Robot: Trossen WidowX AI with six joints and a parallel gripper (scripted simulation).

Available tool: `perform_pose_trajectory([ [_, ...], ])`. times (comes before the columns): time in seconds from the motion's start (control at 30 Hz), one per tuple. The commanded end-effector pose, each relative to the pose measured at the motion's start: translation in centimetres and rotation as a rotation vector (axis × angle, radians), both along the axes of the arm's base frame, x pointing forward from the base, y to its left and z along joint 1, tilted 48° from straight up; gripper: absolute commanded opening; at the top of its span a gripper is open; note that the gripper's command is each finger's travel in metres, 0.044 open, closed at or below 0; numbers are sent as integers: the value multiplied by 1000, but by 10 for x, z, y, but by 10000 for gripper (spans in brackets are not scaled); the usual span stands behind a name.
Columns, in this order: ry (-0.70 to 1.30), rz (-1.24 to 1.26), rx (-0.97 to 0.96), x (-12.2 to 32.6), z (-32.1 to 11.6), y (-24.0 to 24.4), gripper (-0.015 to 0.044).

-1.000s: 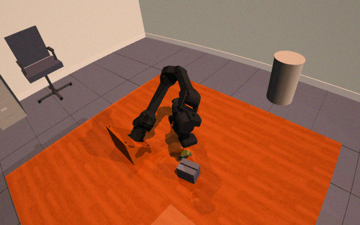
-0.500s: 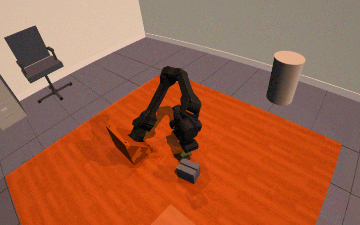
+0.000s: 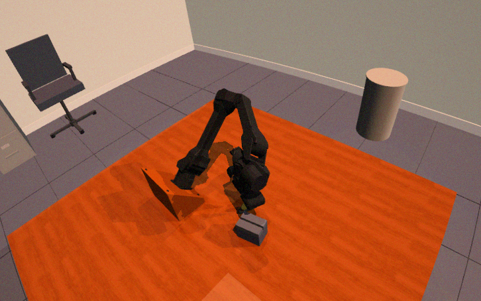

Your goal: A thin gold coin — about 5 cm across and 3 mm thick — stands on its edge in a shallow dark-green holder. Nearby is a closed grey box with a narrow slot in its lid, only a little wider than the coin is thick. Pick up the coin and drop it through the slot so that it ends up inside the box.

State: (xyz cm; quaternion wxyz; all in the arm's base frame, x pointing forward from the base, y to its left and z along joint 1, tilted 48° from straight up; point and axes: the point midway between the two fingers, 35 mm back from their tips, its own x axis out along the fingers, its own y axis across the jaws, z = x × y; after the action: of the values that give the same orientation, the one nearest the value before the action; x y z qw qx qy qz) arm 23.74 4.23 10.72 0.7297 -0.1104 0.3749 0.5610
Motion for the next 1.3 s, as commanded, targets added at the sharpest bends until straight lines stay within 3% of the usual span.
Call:
perform_pose_trajectory([
  [0.0, 4, -3, 5, 0, -5, 6, 161],
  [0.83, 3, -2, 10, 2, -29, 34, 161],
  [1.03, 3, -2, 10, 2, -29, 34, 3],
  [1.27, 3, -2, 10, 2, -29, 34, 0],
])
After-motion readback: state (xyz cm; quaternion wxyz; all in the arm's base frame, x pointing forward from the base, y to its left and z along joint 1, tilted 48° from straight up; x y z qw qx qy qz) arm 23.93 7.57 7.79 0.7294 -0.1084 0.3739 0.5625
